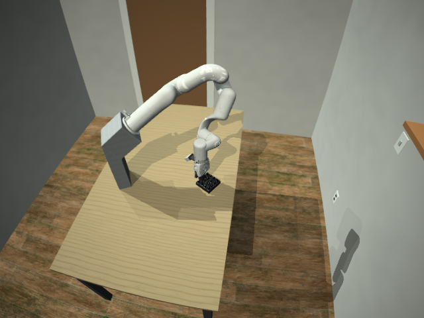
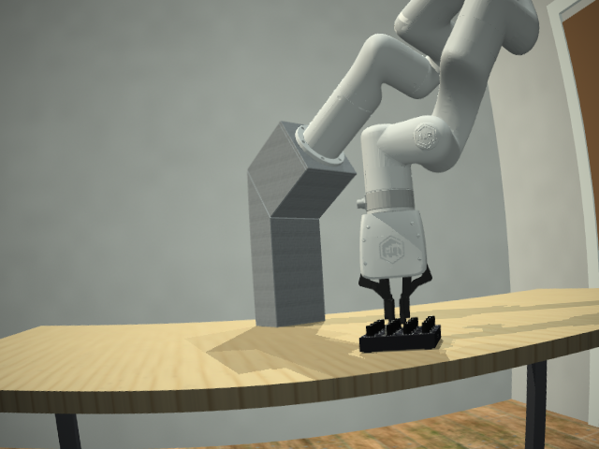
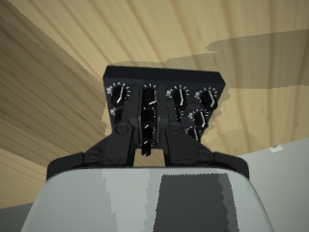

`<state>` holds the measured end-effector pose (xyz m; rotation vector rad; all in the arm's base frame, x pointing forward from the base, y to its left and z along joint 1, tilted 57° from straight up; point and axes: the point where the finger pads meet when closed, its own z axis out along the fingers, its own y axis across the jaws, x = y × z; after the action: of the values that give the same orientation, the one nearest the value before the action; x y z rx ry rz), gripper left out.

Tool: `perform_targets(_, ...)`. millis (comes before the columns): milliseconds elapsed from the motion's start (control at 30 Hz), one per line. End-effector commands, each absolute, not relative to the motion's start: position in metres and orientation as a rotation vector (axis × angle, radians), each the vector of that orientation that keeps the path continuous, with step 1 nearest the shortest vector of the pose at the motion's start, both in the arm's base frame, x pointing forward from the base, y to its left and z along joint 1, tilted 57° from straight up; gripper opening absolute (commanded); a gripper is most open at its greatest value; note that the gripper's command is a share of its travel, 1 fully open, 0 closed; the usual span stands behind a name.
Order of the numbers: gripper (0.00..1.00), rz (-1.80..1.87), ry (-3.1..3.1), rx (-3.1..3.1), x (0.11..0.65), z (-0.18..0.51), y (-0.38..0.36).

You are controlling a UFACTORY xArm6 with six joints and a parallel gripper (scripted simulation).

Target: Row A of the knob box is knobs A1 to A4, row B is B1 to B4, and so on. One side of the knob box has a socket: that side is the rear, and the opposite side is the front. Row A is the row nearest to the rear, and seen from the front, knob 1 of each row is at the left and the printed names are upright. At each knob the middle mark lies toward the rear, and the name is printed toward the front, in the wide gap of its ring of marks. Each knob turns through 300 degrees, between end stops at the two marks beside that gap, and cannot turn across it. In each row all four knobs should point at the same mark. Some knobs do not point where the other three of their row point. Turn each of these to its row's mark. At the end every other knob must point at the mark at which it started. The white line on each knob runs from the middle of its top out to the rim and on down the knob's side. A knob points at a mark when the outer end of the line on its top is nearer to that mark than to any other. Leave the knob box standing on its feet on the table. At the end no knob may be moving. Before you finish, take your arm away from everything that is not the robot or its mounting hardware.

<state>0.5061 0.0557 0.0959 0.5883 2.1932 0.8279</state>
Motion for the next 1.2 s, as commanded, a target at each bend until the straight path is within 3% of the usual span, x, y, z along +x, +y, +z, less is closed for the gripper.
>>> perform_targets(0, 0.08, 0.841, 2.192, 0.615, 0.506, 0.0962, 0.0554)
perform_targets(1133, 0.08, 0.88, 2.18, 0.701, 0.506, 0.0962, 0.0554)
perform_targets(1167, 0.19, 0.88, 2.18, 0.701, 0.506, 0.0962, 0.0554)
